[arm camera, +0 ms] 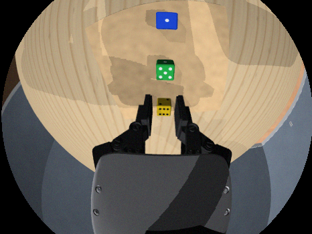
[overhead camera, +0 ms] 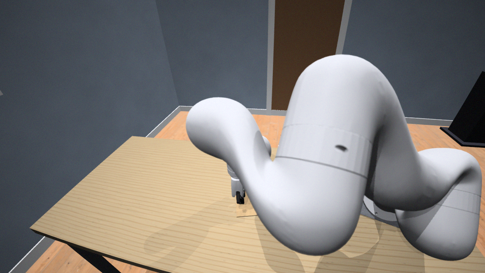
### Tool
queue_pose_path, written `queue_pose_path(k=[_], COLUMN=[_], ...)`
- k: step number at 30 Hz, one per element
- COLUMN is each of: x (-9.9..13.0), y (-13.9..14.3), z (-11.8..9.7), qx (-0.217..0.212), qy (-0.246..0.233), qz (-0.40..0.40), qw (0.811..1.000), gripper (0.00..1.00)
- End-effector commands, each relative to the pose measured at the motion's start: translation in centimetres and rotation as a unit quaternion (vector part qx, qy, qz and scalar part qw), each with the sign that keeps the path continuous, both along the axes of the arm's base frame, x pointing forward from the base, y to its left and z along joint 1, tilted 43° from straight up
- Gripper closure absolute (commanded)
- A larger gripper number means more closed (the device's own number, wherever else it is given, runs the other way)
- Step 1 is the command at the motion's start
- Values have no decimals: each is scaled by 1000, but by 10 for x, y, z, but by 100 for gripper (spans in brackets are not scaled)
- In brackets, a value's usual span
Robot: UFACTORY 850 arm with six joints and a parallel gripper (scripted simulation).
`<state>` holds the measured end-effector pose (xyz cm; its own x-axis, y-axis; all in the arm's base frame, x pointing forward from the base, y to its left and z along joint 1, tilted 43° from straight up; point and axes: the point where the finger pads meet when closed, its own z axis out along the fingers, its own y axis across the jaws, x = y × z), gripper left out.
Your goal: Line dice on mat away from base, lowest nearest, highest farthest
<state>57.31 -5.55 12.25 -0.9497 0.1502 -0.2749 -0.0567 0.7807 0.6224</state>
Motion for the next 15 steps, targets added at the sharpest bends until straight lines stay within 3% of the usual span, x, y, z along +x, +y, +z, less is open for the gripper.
queue_pose_path(k=[1,15], x=[0,-2], y=[-1,-5], z=[1,6], qx=[0,0], qy=[-1,-1], qz=[0,0], qw=[1000,1000], gripper=[69,69])
